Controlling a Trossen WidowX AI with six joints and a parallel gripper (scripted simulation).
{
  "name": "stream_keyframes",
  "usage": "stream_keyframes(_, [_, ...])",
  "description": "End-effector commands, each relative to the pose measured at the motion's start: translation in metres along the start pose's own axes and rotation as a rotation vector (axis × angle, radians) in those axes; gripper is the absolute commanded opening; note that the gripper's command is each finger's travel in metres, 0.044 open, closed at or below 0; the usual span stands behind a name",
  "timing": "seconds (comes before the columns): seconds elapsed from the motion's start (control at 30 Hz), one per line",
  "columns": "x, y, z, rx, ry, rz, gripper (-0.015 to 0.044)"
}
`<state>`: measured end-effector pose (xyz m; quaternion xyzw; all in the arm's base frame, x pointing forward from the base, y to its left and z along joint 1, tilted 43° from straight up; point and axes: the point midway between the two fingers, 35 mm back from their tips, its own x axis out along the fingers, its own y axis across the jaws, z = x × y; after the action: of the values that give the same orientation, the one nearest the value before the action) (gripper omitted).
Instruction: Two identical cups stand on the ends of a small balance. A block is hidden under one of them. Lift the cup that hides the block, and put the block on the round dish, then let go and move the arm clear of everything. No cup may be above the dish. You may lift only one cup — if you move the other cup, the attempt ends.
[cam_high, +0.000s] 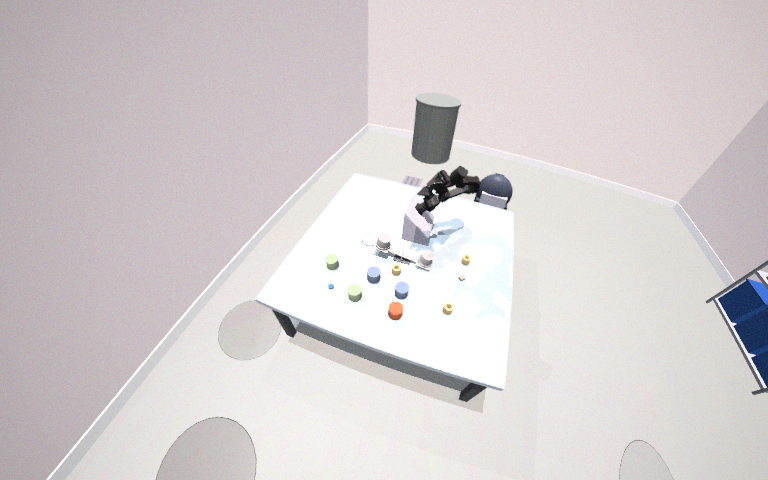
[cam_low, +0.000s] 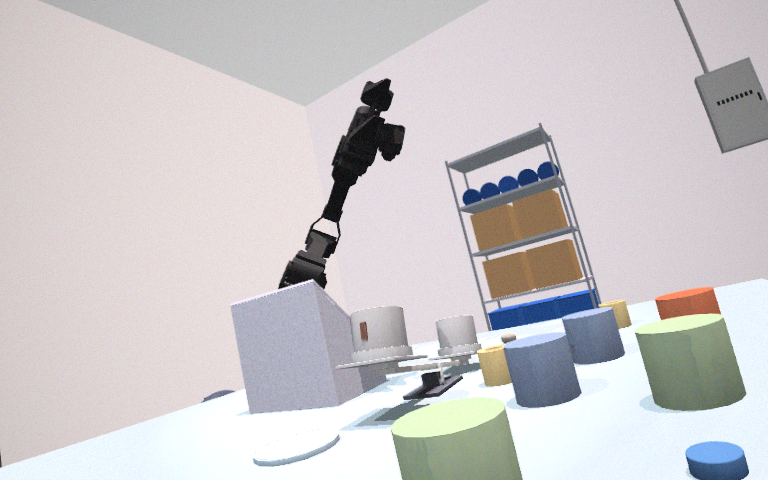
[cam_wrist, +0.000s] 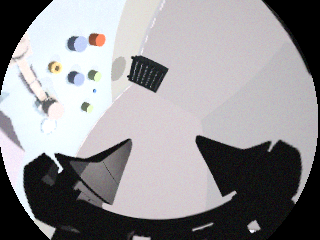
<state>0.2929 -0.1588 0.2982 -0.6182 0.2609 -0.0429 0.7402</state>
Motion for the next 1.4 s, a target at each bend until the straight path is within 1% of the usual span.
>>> stream_keyframes(0.0, [0.011,0.03,-0.005,0.065,-0.022,0.109,0.044])
stream_keyframes(0.3, [0.02,0.086,-0.014,0.214,-0.055,0.309,0.044])
stream_keyframes(0.6, [0.018,0.138,-0.019,0.397,-0.08,0.498,0.044])
stream_keyframes(1.0, [0.003,0.197,-0.018,0.686,-0.101,0.729,0.044])
stream_keyframes(1.37, [-0.018,0.236,-0.01,0.991,-0.112,0.914,0.044])
